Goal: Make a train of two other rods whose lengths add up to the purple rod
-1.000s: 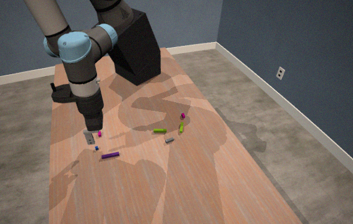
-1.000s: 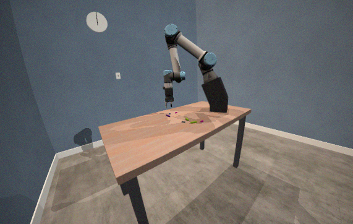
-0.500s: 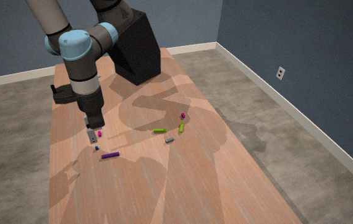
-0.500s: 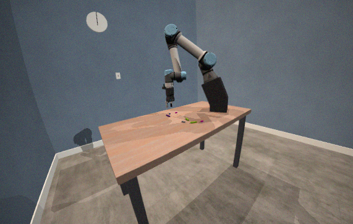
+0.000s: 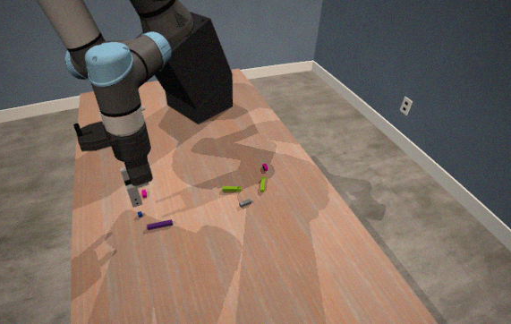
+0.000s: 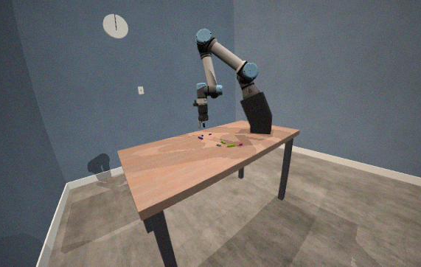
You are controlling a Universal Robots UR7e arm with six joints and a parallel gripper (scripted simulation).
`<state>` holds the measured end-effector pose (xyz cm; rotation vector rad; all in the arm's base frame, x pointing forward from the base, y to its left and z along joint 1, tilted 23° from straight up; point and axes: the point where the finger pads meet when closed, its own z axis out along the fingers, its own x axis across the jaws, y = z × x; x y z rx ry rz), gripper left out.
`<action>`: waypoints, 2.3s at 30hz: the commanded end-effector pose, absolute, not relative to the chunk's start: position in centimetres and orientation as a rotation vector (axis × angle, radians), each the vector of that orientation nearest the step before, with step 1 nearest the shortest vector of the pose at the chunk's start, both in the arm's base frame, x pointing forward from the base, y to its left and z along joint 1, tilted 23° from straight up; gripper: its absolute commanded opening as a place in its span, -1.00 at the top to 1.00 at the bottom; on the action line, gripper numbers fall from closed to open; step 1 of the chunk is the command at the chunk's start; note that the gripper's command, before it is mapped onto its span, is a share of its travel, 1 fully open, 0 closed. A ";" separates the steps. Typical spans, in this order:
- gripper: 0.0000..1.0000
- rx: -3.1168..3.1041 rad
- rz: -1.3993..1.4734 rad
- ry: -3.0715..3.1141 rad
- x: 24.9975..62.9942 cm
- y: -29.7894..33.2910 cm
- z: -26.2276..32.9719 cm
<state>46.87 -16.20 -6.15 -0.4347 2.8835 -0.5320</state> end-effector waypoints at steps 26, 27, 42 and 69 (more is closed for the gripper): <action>-0.07 -0.439 -0.531 2.884 46.7 -16.2 -6.1; -0.07 -0.439 -0.531 2.884 46.7 -16.2 -6.1; -0.07 -0.439 -0.531 2.884 46.8 -16.3 -6.3; -0.07 -0.438 -0.533 2.881 47.6 -17.5 -9.1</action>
